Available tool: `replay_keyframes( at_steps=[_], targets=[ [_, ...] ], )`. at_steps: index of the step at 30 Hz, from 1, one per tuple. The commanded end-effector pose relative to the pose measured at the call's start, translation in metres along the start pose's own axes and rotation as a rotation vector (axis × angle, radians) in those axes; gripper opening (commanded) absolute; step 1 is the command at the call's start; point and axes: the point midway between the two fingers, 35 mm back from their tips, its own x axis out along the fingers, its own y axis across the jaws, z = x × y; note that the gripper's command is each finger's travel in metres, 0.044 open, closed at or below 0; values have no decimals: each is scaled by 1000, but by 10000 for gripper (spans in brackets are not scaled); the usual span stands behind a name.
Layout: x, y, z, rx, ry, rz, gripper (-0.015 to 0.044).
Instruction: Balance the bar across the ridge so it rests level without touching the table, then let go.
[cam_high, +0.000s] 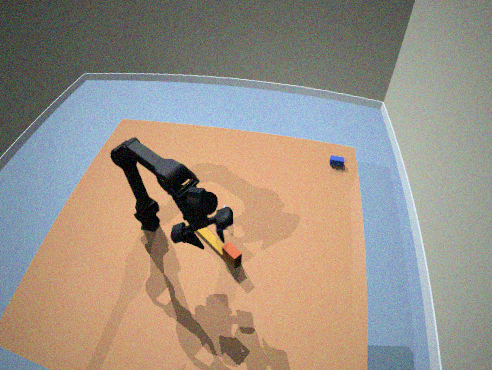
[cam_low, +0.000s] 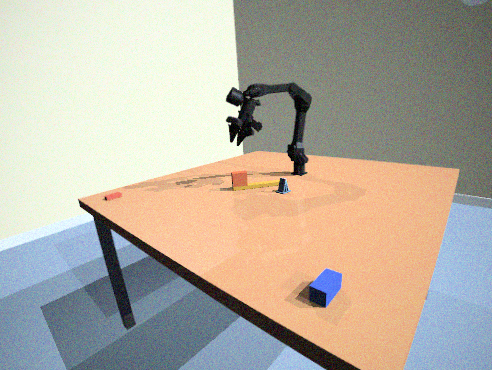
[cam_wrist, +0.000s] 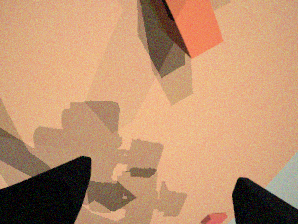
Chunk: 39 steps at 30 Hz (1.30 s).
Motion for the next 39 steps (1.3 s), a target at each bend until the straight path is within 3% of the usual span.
replay_keyframes(
  at_steps=[1, 19, 25, 39],
  targets=[
    [6, -4, 14, -90, -55, 41, 315],
    [23, -10, 102, -612, -394, 253, 315],
    [26, -9, 106, -632, -407, 261, 315],
    [103, 19, 130, -632, -406, 261, 315]
  ],
)
